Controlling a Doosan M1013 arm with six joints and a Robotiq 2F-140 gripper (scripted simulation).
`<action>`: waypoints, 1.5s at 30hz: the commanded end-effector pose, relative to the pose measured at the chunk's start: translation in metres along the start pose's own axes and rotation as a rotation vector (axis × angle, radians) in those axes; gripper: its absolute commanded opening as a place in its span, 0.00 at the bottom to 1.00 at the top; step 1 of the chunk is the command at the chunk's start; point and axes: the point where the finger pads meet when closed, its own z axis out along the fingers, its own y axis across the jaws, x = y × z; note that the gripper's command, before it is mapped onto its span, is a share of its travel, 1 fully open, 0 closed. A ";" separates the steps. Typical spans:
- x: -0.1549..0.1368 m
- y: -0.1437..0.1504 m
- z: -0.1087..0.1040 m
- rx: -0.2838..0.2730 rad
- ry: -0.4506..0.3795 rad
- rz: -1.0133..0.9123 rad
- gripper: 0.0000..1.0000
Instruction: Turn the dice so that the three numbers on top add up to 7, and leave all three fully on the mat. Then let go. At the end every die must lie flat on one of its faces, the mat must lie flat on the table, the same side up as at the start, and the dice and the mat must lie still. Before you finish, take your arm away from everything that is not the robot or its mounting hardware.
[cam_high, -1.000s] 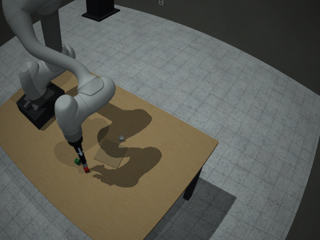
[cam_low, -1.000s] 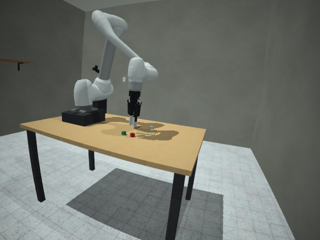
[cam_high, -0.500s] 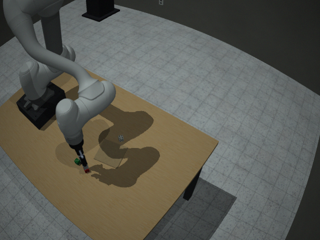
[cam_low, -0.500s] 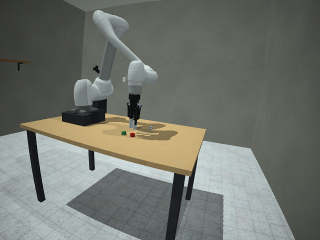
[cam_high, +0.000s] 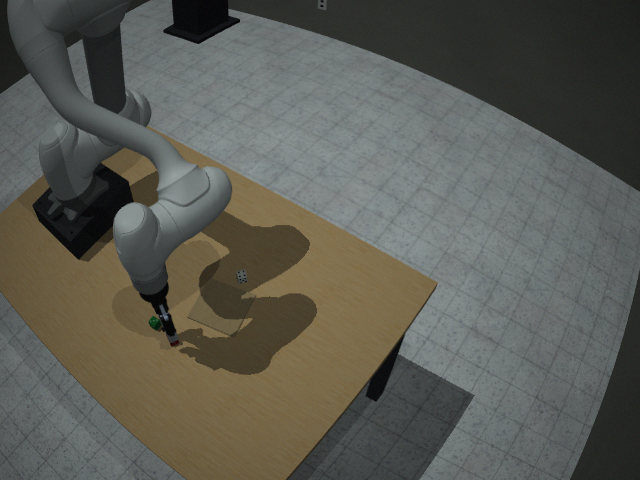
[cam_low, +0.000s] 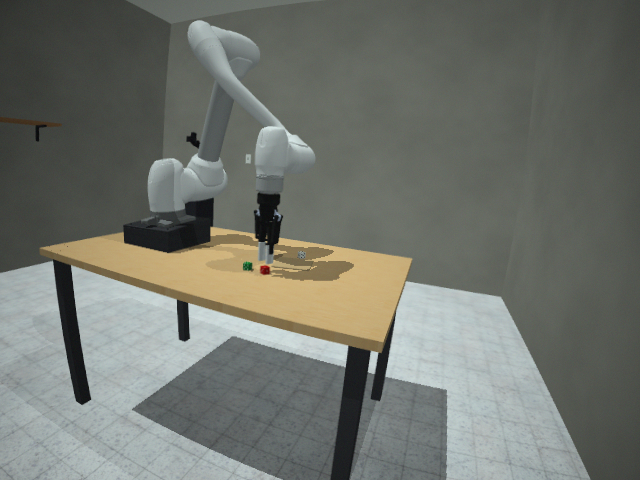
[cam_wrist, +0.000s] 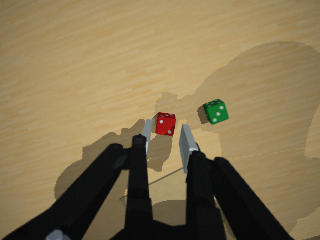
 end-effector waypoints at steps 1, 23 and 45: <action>0.001 0.000 0.005 0.002 0.001 0.001 0.25; 0.001 0.000 0.007 0.002 0.001 0.001 0.25; 0.001 0.000 0.007 0.002 0.001 0.001 0.25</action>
